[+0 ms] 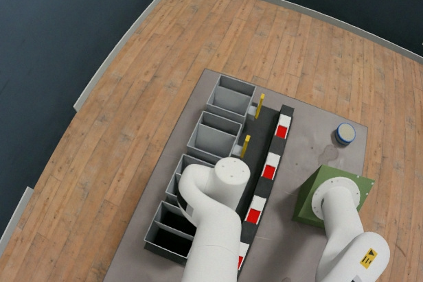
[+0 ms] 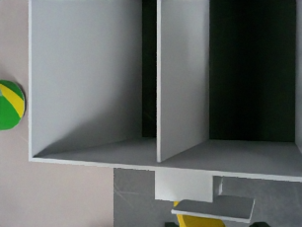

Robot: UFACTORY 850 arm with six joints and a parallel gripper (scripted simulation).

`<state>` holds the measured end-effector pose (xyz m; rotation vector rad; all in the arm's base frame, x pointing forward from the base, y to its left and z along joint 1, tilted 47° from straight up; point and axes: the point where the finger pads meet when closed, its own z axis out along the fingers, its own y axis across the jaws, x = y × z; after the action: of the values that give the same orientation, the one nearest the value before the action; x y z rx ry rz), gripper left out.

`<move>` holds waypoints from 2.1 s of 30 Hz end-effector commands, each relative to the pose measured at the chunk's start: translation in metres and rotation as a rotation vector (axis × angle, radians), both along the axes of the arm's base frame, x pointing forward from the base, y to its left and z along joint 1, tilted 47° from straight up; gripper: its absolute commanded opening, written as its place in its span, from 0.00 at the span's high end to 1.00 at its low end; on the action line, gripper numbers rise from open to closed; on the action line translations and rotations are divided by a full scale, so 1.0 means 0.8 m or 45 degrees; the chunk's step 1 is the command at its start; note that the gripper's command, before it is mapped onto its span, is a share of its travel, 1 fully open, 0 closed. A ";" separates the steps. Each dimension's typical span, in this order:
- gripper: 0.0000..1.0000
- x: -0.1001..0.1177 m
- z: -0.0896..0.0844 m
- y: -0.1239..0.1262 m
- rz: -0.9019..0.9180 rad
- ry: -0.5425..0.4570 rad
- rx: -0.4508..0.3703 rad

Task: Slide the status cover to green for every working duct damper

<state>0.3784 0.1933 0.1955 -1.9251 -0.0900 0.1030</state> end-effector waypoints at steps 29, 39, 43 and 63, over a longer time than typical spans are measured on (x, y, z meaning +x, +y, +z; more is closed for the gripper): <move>0.61 0.008 0.022 -0.059 -0.001 -0.002 0.000; 0.61 0.012 0.034 -0.090 -0.001 -0.002 0.000; 0.61 0.012 0.035 -0.092 -0.001 -0.002 0.000; 0.61 0.120 0.101 -0.060 0.014 -0.042 -0.380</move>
<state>0.4539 0.1404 0.2671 -2.1464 -0.1060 0.0759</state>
